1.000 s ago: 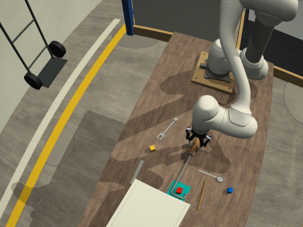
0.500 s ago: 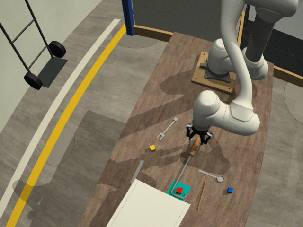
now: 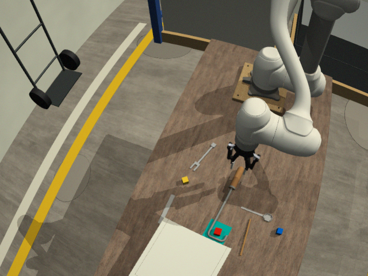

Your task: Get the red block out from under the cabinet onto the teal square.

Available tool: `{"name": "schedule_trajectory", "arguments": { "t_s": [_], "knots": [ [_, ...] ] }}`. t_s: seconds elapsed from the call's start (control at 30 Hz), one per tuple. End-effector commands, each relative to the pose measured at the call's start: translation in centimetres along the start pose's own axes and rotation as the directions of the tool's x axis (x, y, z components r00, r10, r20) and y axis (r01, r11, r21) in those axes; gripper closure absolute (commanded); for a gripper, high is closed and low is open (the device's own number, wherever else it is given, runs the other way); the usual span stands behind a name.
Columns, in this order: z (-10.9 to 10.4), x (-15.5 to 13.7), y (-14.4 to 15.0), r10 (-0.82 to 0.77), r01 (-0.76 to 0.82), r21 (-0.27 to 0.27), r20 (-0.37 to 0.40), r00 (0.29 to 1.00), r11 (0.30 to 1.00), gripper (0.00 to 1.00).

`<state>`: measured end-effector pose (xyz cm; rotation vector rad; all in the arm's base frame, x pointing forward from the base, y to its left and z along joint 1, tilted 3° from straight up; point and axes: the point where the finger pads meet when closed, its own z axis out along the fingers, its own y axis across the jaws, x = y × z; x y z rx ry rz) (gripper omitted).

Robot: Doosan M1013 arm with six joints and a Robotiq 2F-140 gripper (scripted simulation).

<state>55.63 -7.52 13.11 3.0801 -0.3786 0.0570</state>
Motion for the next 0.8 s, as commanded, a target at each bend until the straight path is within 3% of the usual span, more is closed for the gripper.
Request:
{"name": "schedule_trajectory", "arguments": {
  "t_s": [0.0, 0.2, 0.77],
  "knots": [
    [-2.1, 0.0, -0.2, -0.004, 0.004, 0.003, -0.003, 1.0, 1.0, 0.65],
    [-4.5, 0.0, -0.2, -0.004, 0.004, 0.003, -0.003, 1.0, 1.0, 0.65],
    [-6.4, 0.0, -0.2, -0.004, 0.004, 0.003, -0.003, 1.0, 1.0, 0.65]
  ]
}}
